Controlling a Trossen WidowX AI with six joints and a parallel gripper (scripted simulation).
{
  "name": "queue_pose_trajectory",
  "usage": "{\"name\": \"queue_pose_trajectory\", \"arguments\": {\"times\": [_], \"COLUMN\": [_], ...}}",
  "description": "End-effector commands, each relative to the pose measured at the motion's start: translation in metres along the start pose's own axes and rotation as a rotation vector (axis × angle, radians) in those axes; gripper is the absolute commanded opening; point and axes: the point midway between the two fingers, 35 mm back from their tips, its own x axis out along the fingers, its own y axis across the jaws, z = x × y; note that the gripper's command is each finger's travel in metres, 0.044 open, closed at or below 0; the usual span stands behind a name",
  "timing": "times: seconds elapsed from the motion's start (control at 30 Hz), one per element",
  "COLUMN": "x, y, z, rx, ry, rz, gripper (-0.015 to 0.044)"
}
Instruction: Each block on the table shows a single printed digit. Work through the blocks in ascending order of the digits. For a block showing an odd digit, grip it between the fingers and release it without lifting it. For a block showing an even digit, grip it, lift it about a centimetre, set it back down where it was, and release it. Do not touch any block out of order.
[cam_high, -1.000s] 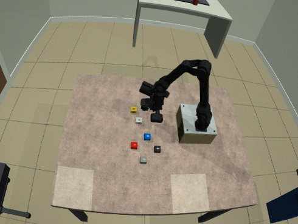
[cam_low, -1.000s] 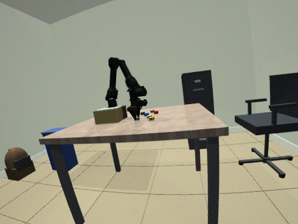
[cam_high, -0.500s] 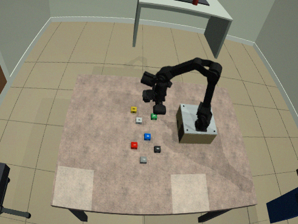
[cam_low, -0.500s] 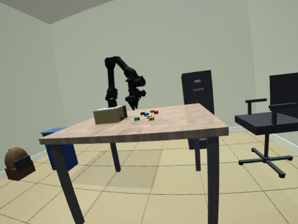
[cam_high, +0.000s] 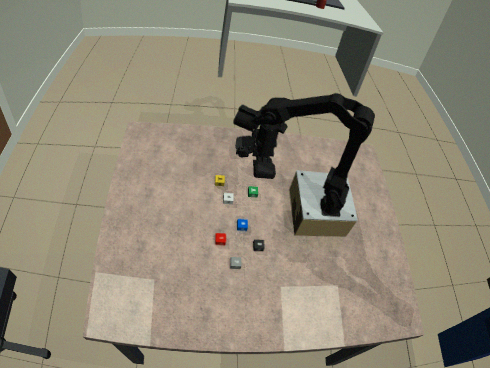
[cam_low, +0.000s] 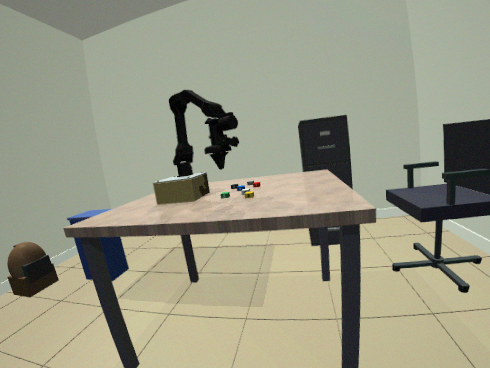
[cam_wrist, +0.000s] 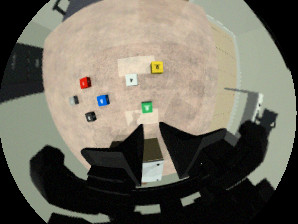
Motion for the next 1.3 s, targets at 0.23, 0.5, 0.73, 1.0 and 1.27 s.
{"name": "queue_pose_trajectory", "arguments": {"times": [0.23,0.5,0.73,1.0,1.27], "x": [-0.005,-0.007,-0.006,0.072,0.075], "y": [0.105,0.230,0.287,0.289,0.289], "z": [0.061,0.073,0.061,0.061,0.061], "rx": [-0.006,-0.005,-0.002,-0.002,-0.002], "ry": [-0.018,-0.017,-0.006,-0.006,-0.006], "rz": [0.007,0.025,0.030,0.030,0.030], "gripper": [0.0120,0.0120,0.0120,0.0278,0.0400]}}
